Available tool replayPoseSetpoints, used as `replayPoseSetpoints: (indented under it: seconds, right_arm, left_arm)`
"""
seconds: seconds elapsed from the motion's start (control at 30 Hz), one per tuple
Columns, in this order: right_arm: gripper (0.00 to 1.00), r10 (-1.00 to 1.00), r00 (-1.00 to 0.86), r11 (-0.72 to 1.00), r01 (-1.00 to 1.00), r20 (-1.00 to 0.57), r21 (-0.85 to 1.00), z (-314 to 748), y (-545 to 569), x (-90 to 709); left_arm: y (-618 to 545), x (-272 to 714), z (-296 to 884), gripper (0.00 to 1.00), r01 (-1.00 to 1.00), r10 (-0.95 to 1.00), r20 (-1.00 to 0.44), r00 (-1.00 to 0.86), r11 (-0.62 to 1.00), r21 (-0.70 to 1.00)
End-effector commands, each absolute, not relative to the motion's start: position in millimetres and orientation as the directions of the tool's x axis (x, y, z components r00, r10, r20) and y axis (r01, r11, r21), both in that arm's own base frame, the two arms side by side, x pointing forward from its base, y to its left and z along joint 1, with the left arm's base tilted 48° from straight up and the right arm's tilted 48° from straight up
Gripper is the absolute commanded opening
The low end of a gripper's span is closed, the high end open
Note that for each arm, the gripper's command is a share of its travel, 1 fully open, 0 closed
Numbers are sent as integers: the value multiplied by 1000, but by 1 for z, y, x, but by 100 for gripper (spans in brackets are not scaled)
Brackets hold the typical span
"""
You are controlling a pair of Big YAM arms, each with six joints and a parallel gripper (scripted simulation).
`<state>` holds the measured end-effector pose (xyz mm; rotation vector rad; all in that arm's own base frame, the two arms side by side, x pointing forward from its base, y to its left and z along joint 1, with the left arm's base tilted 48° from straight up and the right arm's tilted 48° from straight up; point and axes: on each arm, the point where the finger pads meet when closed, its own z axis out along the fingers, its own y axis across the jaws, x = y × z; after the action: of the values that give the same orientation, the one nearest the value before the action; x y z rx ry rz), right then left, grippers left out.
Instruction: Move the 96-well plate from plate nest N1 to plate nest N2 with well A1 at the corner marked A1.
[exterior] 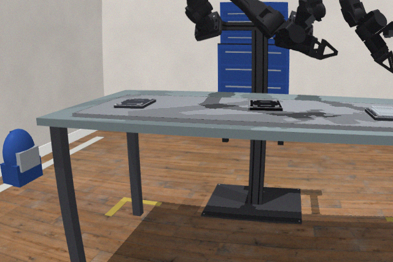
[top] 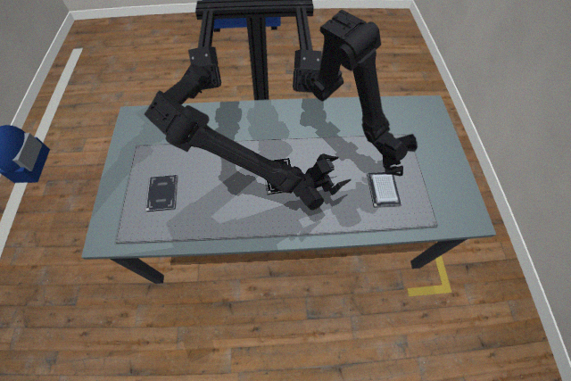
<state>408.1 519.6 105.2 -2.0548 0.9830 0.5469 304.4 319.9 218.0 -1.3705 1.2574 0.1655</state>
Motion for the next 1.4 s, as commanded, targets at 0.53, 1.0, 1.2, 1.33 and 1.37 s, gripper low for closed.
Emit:
replayPoseSetpoints:
  seconds: [0.53, 1.0, 1.2, 1.33, 1.37]
  right_arm:
    - [100, -370, 715, -309, -697, -594, -647, 134, 544, 406]
    - [100, -367, 717, -306, -695, -592, -651, 137, 545, 407]
    - [100, -367, 717, -306, -695, -592, -651, 137, 545, 407]
    - [100, -367, 717, -306, -695, -592, -651, 137, 545, 407]
    - [100, -367, 717, -306, -695, -592, -651, 137, 545, 407]
  left_arm:
    - [318, 376, 172, 100, -454, -94, -949, -301, 889, 56]
    - [312, 401, 160, 100, -61, 164, -703, -692, 957, 283]
    - [315, 403, 158, 100, -46, 165, -677, -717, 958, 283]
    - [317, 406, 155, 100, -72, 137, -685, -716, 961, 267]
    - [318, 408, 156, 100, -72, 139, -687, -714, 960, 269]
